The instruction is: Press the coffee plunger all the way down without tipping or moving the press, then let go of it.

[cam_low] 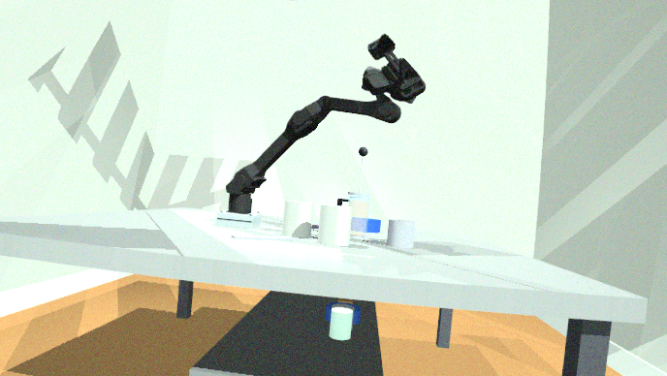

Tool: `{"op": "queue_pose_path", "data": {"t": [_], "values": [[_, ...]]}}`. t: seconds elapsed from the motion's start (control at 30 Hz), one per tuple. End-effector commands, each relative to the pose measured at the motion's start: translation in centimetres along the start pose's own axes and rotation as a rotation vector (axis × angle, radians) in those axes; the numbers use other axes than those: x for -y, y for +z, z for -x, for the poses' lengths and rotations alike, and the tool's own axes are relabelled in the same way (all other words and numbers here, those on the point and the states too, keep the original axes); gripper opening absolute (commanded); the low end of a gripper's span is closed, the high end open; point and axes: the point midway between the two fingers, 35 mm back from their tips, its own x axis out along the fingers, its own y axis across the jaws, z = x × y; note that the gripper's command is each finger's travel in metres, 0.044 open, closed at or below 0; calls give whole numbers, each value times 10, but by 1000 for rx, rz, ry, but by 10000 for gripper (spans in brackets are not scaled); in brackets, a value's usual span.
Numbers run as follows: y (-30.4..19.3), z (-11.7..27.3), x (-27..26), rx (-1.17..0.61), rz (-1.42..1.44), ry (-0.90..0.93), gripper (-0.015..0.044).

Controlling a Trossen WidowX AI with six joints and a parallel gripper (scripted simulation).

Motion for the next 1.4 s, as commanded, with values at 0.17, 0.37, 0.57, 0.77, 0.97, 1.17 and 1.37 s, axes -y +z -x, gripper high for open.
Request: {"op": "queue_pose_path", "data": {"t": [0.17,0.37,0.57,0.77,0.97,1.17,1.37], "values": [[-23,11,-16,-120,227,-20,440],[-58,41,-42,-383,570,-35,440],[-71,80,-58,-678,893,-21,440],[-59,124,-69,-987,1156,9,440],[-21,176,-74,-1335,1381,62,440],[43,229,-76,-1713,1546,139,440],[128,281,-79,-2123,1628,239,440]]}}
